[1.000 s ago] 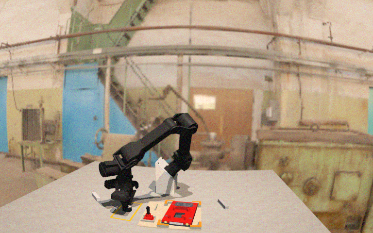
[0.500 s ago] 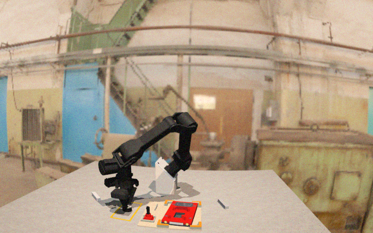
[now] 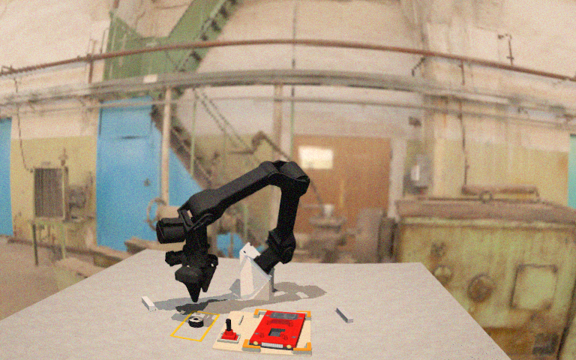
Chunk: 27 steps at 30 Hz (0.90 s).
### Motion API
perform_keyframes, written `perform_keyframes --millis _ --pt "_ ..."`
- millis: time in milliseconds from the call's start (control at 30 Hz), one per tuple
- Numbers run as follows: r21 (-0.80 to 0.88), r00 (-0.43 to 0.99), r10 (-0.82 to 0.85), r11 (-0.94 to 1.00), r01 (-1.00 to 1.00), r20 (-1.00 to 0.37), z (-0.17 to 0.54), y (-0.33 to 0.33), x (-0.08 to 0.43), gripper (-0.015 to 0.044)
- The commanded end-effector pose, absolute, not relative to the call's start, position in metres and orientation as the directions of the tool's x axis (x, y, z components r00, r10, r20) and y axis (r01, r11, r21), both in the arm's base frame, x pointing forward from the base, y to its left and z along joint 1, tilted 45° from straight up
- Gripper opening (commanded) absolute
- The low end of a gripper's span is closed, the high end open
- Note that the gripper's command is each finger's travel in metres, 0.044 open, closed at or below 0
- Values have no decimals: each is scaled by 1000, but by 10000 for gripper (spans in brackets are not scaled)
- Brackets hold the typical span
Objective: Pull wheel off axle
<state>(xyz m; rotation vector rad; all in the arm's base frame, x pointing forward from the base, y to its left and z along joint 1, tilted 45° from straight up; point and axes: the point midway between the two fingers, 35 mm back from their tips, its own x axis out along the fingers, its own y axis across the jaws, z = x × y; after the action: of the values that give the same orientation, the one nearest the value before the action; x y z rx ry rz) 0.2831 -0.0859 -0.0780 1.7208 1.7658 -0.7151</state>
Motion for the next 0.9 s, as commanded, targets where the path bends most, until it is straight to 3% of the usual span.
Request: perform_keyframes --millis 0,167,867 --pt "19 -7 691 30 999 -723 -52 -95 253 440" --pt "18 -11 693 35 999 -721 -34 -95 225 440" --pt "18 -11 693 35 999 -721 -34 -95 225 440"
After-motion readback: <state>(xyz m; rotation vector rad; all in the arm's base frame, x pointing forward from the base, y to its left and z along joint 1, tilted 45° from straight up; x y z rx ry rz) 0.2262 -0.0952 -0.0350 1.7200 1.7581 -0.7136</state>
